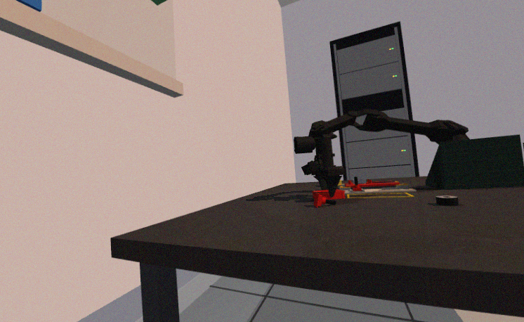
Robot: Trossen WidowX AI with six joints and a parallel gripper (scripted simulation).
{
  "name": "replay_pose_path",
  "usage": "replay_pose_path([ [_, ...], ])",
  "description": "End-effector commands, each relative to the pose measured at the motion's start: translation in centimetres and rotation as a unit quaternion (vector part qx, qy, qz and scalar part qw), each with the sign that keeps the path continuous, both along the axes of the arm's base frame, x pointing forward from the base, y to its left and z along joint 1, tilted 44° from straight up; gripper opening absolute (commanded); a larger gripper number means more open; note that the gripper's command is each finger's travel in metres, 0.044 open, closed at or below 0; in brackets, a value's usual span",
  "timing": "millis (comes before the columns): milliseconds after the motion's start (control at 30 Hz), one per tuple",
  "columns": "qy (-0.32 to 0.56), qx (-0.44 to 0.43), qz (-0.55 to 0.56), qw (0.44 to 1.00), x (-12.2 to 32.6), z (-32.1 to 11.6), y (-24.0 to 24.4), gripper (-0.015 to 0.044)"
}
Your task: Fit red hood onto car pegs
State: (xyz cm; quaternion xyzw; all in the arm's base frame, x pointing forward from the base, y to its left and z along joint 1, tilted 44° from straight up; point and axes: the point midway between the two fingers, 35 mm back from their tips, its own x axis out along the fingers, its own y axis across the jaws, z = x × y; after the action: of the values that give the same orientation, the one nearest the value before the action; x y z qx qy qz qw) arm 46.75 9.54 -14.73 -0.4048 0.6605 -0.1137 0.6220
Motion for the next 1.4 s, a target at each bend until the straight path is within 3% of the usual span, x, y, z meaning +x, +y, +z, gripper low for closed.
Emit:
replay_pose_path([
  [0, 0.0, 0.0, 0.0, 1.0, 0.0, 0.0, 0.1, 0.0295],
  [100, 0.0, 0.0, 0.0, 1.0, 0.0, 0.0, 0.1, 0.0275],
  [467, -0.001, 0.002, 0.002, 1.0, -0.2, 1.4, 1.4, 0.0],
  [1367, -0.022, 0.021, 0.025, 0.999, -1.3, 7.1, 6.6, 0.0],
])
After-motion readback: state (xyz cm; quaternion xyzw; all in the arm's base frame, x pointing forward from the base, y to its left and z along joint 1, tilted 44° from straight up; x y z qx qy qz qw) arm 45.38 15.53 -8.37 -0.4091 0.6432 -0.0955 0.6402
